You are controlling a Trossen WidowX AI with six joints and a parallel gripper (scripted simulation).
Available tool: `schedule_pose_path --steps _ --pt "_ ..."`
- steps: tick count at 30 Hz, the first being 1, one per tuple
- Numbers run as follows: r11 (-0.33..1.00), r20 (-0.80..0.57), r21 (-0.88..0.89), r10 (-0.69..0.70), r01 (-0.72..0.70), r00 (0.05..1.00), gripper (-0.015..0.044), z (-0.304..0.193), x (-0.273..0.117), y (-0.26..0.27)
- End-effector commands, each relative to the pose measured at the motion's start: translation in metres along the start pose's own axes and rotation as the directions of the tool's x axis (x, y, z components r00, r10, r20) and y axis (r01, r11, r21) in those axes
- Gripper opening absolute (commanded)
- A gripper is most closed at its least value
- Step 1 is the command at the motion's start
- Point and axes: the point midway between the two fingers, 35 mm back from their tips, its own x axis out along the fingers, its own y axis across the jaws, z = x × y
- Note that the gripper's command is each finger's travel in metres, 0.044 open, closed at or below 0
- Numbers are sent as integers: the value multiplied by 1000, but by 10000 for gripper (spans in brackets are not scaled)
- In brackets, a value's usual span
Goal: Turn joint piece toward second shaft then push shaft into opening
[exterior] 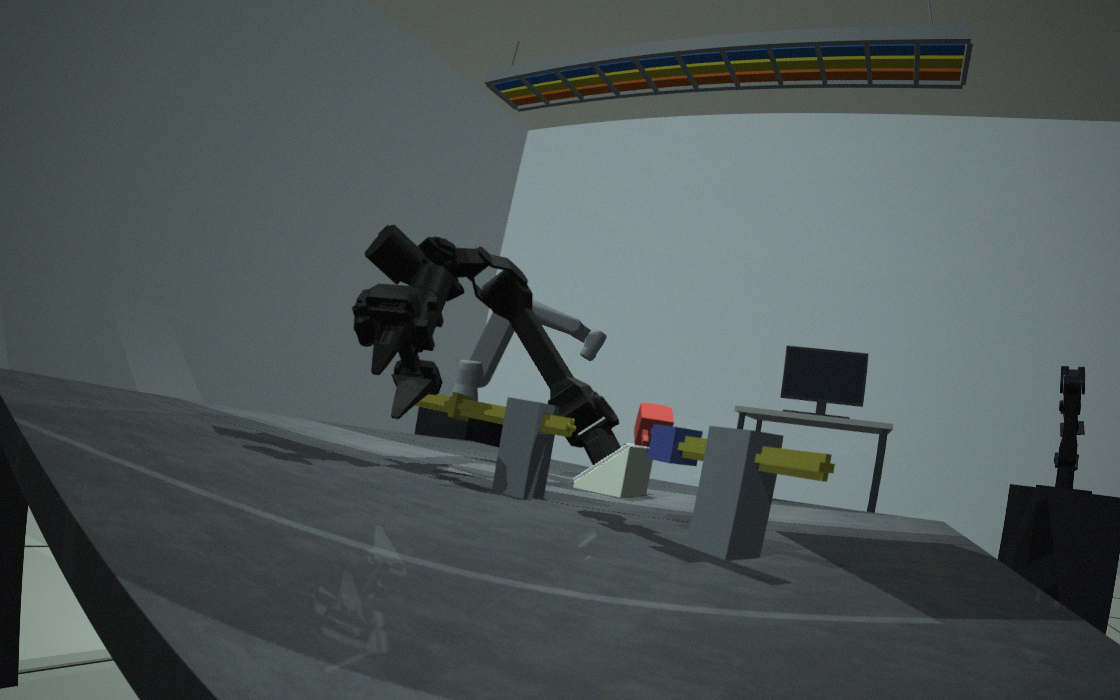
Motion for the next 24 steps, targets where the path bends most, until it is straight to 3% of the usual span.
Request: schedule_pose_path --steps 1,13,24 --pt "996 -30 -87 -19 16 999 440 -25 -3 10" --pt "905 -136 -414 -170 100 976 440 -147 -31 34" --pt "698 -76 -695 -310 173 948 440 -244 -74 23"
